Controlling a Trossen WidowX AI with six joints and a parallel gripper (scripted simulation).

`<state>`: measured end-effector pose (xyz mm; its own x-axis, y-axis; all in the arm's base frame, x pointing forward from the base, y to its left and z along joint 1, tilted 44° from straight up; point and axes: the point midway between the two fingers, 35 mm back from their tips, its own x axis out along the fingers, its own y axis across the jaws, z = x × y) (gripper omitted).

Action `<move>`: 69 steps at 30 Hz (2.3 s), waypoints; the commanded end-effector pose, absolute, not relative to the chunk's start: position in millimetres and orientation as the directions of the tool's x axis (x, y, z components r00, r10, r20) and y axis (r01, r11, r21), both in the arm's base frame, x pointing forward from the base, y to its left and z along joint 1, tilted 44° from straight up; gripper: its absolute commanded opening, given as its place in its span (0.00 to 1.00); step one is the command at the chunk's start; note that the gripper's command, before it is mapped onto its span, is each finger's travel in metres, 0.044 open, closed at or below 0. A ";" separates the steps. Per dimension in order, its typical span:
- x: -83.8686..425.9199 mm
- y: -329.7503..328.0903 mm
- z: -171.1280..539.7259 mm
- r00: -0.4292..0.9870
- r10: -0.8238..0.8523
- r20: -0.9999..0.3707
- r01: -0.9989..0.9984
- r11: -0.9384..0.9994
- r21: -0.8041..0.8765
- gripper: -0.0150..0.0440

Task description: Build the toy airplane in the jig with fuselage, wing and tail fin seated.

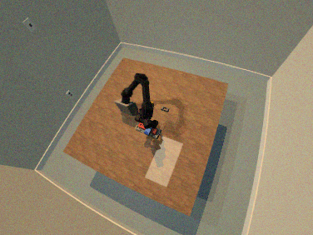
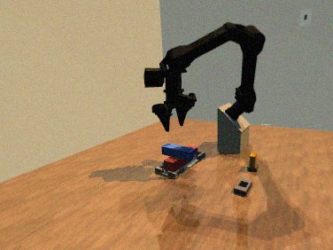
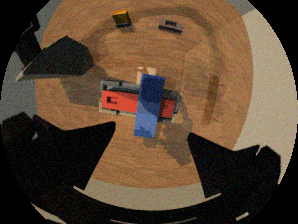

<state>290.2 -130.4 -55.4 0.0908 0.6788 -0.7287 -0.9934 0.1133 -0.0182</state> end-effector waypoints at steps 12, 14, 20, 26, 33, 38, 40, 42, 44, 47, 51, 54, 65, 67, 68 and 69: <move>289.8 -129.0 -56.8 0.068 0.686 -0.724 -0.532 0.639 0.556 1.00; 290.1 -129.3 -56.5 0.068 0.686 -0.724 -0.356 0.695 0.625 1.00; 290.6 -129.8 -55.9 0.068 0.686 -0.724 -0.020 0.727 0.687 1.00; 290.6 -129.8 -55.9 0.068 0.686 -0.724 -0.020 0.727 0.687 1.00; 292.1 -117.0 -38.0 0.066 0.681 -0.729 -0.021 0.732 0.681 1.00; 286.8 -70.7 16.0 0.062 0.668 -0.741 -0.029 0.744 0.668 1.00; 280.4 -51.5 34.7 0.061 0.665 -0.744 -0.033 0.747 0.664 1.00; 271.6 -32.4 51.5 0.060 0.663 -0.746 -0.038 0.749 0.662 1.00; 260.8 -13.7 66.4 0.060 0.662 -0.747 -0.042 0.749 0.661 1.00; 243.6 13.1 84.9 0.063 0.668 -0.742 -0.034 0.744 0.667 1.00; 215.2 45.6 103.2 0.065 0.681 -0.730 -0.023 0.732 0.681 1.00; 192.3 65.7 111.7 0.063 0.693 -0.718 -0.016 0.721 0.693 1.00; 190.4 108.5 73.9 0.063 0.697 -0.714 -0.015 0.716 0.697 1.00; 190.3 109.9 72.8 0.063 0.697 -0.714 -0.015 0.716 0.698 1.00; 190.3 109.9 72.8 0.063 0.697 -0.714 -0.015 0.716 0.698 1.00; 190.4 110.4 72.2 0.063 0.697 -0.714 -0.015 0.716 0.698 1.00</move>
<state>189.3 106.4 74.8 0.0566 0.6919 -0.7198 -0.0179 0.7215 0.6922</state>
